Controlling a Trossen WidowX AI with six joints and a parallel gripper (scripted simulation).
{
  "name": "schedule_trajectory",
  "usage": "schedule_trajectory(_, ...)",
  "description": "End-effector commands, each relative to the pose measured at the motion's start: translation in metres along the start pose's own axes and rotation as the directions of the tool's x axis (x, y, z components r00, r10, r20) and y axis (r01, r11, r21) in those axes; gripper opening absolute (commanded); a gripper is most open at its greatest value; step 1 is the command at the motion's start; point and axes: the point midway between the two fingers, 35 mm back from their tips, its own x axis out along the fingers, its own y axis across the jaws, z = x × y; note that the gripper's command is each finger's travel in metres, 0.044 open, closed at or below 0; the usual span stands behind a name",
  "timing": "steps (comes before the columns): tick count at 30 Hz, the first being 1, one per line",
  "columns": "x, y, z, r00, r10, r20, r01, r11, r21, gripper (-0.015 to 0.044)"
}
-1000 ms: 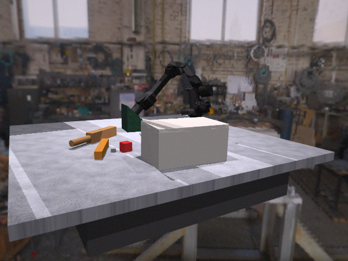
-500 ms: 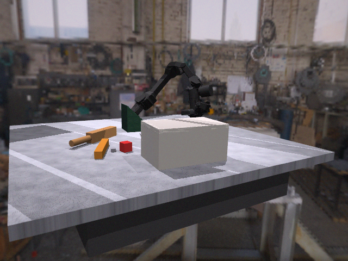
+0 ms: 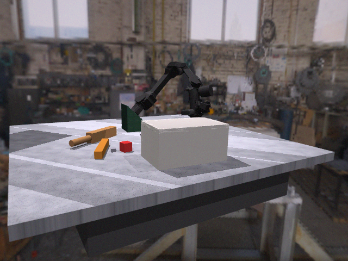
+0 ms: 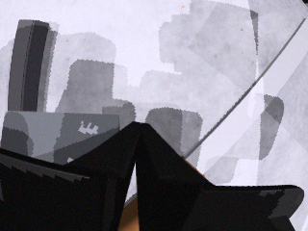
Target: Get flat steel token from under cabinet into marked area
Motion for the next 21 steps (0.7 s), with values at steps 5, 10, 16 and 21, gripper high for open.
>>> schedule_trajectory(5, 0.039, 0.004, -0.042, 0.986, 0.031, -0.166, -0.026, 0.999, 0.029, 0.0)
schedule_trajectory(10, 0.001, 0.0, 0.0, 1.0, 0.001, -0.002, -0.001, 1.0, 0.0, 0.0)
schedule_trajectory(16, 0.014, 0.002, 0.0, 0.998, 0.011, -0.054, -0.01, 1.0, 0.008, 0.0)
schedule_trajectory(21, 0.03, 0.004, 0.003, 0.994, 0.021, -0.109, -0.019, 1.0, 0.017, 0.0)
